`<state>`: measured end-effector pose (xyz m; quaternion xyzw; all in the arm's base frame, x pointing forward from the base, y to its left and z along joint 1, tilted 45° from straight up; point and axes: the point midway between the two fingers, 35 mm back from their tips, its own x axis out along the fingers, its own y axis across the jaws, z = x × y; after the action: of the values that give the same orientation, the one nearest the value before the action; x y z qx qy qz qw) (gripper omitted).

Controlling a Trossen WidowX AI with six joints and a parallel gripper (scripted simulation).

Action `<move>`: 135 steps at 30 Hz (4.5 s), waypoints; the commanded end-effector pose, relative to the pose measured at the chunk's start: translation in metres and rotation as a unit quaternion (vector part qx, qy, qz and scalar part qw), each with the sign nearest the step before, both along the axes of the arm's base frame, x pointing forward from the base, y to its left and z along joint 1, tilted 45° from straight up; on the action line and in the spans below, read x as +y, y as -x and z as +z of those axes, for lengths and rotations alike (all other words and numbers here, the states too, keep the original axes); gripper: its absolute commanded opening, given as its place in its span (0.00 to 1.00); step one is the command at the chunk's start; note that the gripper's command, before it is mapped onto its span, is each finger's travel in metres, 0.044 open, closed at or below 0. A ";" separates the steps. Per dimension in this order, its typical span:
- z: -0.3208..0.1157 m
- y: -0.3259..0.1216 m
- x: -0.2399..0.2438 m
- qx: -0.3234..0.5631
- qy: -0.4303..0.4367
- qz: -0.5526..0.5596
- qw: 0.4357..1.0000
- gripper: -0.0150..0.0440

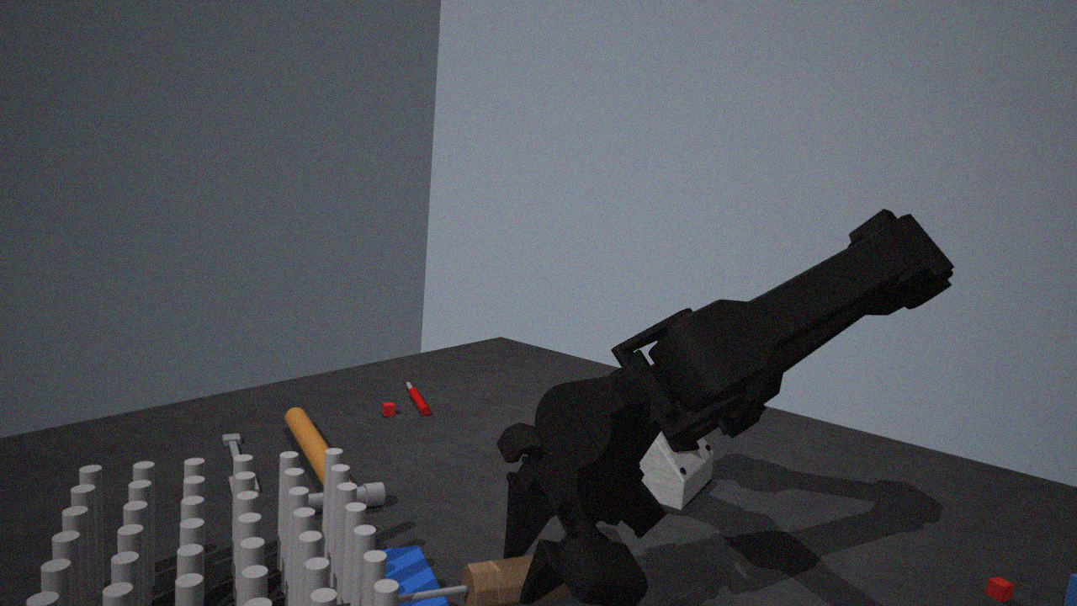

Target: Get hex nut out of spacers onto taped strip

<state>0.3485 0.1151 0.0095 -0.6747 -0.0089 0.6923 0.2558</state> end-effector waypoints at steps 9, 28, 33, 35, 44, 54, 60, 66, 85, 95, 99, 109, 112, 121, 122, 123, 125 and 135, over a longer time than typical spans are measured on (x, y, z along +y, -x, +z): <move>-0.002 -0.010 -0.003 -0.005 -0.002 0.000 1.000 0.25; -0.007 -0.021 -0.005 -0.005 -0.002 -0.001 1.000 0.25; -0.008 -0.024 -0.006 -0.005 -0.002 -0.001 1.000 0.25; -0.009 -0.025 -0.006 -0.005 -0.002 -0.001 1.000 0.25; -0.011 -0.031 -0.007 -0.006 -0.001 -0.001 1.000 0.25; -0.014 -0.037 -0.009 -0.006 -0.001 -0.001 1.000 0.25; -0.016 -0.040 -0.010 -0.006 -0.001 -0.001 1.000 0.25; -0.018 -0.043 -0.011 -0.006 -0.001 -0.001 1.000 0.25; -0.029 -0.046 -0.005 -0.006 -0.001 -0.002 1.000 0.25; -0.033 -0.044 0.000 -0.005 -0.001 -0.003 1.000 0.25; -0.032 -0.042 0.000 -0.005 -0.002 -0.003 1.000 0.25; -0.030 -0.037 0.002 -0.005 -0.002 -0.002 1.000 0.25; -0.029 -0.035 0.002 -0.005 -0.002 -0.002 1.000 0.25; -0.027 -0.030 0.003 -0.005 -0.002 -0.002 1.000 0.25; -0.027 -0.030 0.004 -0.005 -0.002 -0.002 1.000 0.25; -0.027 -0.029 0.004 -0.005 -0.002 -0.002 1.000 0.25; -0.026 -0.028 0.004 -0.005 -0.002 -0.002 1.000 0.25; -0.024 -0.023 0.005 -0.004 -0.002 -0.002 1.000 0.25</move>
<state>0.3726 0.1201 -0.0167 -0.6762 -0.0114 0.6902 0.2575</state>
